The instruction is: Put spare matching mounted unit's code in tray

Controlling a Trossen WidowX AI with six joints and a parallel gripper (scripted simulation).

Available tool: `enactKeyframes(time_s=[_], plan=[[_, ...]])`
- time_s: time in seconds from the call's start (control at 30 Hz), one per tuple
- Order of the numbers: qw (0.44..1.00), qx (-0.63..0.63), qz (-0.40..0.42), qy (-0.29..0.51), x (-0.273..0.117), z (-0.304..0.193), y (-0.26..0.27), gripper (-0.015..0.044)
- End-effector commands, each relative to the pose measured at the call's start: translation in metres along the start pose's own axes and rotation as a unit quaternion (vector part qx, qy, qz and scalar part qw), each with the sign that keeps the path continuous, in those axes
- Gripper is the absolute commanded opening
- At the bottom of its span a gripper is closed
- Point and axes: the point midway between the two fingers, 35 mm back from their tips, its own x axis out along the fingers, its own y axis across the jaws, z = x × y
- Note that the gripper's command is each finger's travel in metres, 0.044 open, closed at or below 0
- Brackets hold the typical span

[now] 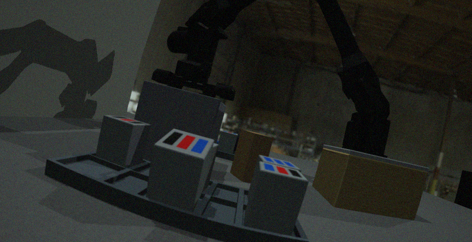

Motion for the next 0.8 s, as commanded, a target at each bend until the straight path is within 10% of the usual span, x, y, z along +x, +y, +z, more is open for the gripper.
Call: enactKeyframes(time_s=[0.0,0.77], plan=[[1.000,-0.002,0.000,-0.003,0.005,0.001,0.001,0.0000],[1.000,-0.002,0.000,-0.003,0.026,0.004,0.005,0.0000]])
